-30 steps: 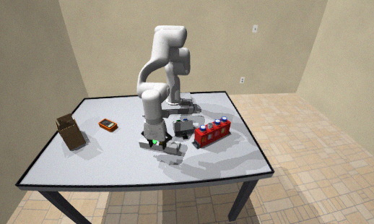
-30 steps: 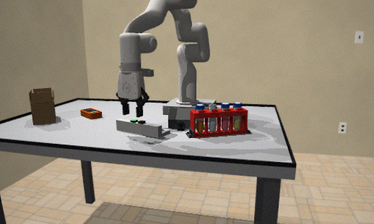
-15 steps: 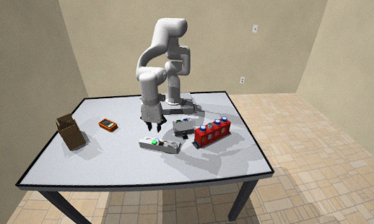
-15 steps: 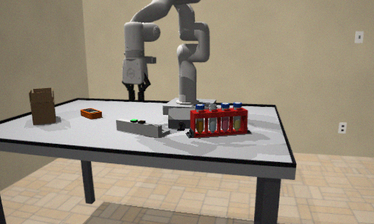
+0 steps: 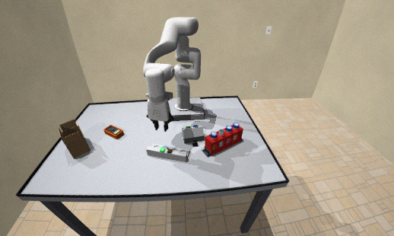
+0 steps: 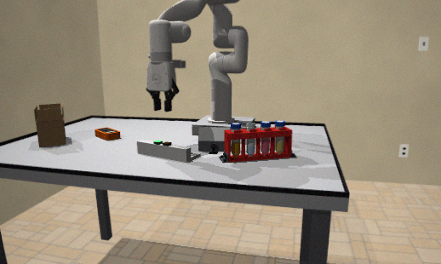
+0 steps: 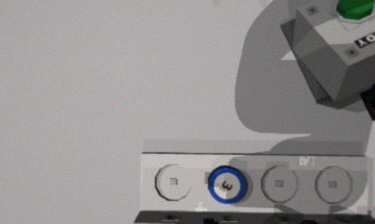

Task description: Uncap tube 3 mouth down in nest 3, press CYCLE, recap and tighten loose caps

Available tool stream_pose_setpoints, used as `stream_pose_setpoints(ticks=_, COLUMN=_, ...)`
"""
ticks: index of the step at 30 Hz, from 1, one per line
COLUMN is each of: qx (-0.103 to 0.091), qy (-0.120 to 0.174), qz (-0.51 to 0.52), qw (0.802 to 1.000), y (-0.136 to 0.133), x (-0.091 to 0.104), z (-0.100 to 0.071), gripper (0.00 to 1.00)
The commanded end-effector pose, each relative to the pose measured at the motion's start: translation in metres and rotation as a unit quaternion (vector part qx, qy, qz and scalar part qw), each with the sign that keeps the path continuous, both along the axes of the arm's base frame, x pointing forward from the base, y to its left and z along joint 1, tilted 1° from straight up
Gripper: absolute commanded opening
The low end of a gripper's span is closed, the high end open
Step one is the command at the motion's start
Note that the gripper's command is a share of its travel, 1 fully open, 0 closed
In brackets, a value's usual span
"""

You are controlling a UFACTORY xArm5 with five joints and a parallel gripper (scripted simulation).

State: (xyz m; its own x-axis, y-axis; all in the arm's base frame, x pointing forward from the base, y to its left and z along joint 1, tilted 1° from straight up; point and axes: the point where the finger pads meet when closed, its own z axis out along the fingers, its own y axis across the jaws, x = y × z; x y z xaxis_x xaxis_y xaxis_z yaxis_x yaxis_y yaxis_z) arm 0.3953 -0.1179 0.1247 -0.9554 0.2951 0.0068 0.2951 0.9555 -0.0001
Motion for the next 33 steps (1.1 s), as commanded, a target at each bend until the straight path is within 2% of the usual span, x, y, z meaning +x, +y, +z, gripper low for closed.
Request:
stream_pose_setpoints(ticks=1, qx=0.004, qy=-0.004, qz=0.0, qw=1.0, y=0.0, x=0.001, z=-0.008, gripper=0.46)
stream_pose_setpoints(ticks=12, qx=0.004, qy=-0.004, qz=0.0, qw=1.0, y=0.0, x=0.001, z=-0.063, gripper=0.46)
stream_pose_setpoints(ticks=14, qx=0.004, qy=-0.004, qz=0.0, qw=1.0, y=0.0, x=0.001, z=-0.063, gripper=0.46)
stream_pose_setpoints(ticks=27, qx=0.004, qy=-0.004, qz=0.0, qw=1.0, y=0.001, x=0.002, z=-0.128, gripper=0.46)
stream_pose_setpoints(ticks=33, qx=0.004, qy=-0.004, qz=0.0, qw=1.0, y=0.001, x=0.002, z=-0.128, gripper=0.46)
